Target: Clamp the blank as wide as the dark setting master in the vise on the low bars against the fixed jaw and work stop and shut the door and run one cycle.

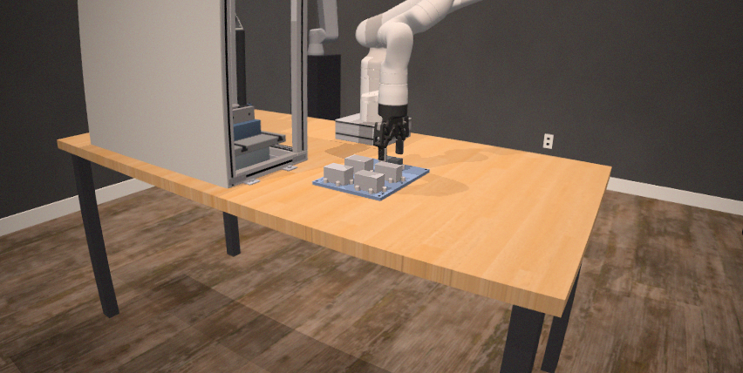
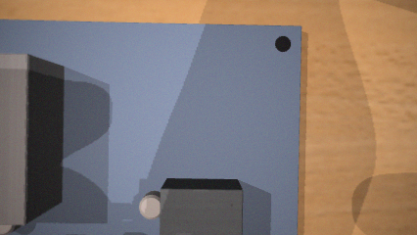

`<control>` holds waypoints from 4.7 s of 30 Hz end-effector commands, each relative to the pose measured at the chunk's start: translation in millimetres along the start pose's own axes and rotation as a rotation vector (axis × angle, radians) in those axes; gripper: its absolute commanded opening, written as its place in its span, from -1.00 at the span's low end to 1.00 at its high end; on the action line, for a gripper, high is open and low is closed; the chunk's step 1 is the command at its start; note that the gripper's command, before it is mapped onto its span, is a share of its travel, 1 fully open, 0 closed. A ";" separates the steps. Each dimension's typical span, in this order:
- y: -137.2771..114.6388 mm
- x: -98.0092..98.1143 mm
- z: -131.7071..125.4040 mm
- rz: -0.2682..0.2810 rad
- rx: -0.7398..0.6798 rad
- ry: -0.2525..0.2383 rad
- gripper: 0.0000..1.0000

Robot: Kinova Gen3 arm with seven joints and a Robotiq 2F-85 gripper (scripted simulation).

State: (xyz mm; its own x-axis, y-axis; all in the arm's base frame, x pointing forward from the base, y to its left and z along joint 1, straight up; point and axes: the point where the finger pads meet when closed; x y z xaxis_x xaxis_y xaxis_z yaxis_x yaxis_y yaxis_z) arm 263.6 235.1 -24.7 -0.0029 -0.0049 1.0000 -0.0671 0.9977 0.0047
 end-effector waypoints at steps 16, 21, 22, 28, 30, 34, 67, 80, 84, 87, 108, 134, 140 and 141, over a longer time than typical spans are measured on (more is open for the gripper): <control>0.3 0.4 -0.3 -0.001 0.000 -0.001 1.00; 0.3 30.4 -0.2 -0.001 0.000 -0.001 1.00; 0.3 40.4 -0.2 -0.001 0.000 -0.001 1.00; 0.2 50.4 -0.2 -0.001 0.000 -0.001 1.00; 0.2 50.4 -0.2 -0.001 0.000 -0.001 1.00; 0.2 50.4 -0.2 -0.001 0.000 -0.001 1.00; -1.9 83.7 -2.3 -0.001 -0.002 -0.001 1.00; -15.2 87.2 -50.6 -0.001 -0.002 -0.001 1.00; -15.2 87.2 -50.6 -0.001 -0.002 -0.001 1.00; -16.1 88.7 -61.3 -0.003 -0.005 -0.009 1.00; -40.4 94.8 -148.7 -0.001 -0.001 -0.002 1.00; -48.5 96.2 -173.7 -0.001 -0.001 -0.002 1.00; -46.7 79.2 -174.8 -0.002 0.001 -0.006 1.00; -46.9 73.2 -174.7 -0.001 0.000 -0.004 1.00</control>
State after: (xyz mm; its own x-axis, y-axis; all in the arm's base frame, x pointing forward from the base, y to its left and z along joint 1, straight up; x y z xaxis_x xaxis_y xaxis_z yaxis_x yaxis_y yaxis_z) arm 440.0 202.7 63.9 -0.0094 -0.0119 0.9999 -0.0712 0.9974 0.0112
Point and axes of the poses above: the point where the finger pads meet when closed, its own x axis back along the fingers, its own z axis across the jaws, y = z × x, and after that the axes turned 1 degree about x, right-handed
